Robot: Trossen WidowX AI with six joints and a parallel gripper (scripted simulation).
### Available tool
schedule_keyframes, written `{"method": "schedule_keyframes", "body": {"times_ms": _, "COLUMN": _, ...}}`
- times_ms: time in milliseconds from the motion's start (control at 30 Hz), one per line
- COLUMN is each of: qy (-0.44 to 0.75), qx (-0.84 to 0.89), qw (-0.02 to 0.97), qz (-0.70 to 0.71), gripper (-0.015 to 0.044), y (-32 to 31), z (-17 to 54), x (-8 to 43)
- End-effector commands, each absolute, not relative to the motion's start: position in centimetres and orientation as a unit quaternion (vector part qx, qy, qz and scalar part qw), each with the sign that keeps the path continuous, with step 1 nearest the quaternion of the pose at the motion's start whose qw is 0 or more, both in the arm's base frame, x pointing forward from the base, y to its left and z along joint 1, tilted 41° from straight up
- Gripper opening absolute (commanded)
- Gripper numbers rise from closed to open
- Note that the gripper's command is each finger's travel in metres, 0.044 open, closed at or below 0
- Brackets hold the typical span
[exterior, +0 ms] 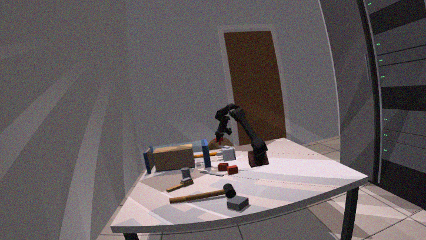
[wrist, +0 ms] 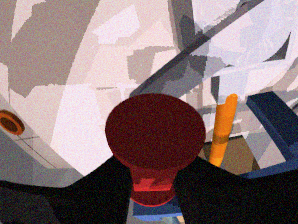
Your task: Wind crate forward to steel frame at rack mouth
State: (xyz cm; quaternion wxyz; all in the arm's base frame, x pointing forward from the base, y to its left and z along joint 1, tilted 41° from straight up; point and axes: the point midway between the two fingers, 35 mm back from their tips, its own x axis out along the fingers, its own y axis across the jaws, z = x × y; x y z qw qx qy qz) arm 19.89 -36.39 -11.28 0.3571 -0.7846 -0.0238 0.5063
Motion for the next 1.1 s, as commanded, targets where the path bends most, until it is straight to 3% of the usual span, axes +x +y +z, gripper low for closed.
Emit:
{"method": "schedule_keyframes", "body": {"times_ms": 0, "qy": -0.051, "qx": -0.788, "qw": 0.366, "qz": 0.493, "gripper": 0.0, "y": -34.93, "z": -10.4, "x": 22.27}}
{"method": "schedule_keyframes", "body": {"times_ms": 1067, "qy": -0.051, "qx": -0.788, "qw": 0.366, "qz": 0.493, "gripper": 0.0, "y": -34.5, "z": -9.98, "x": 22.83}}
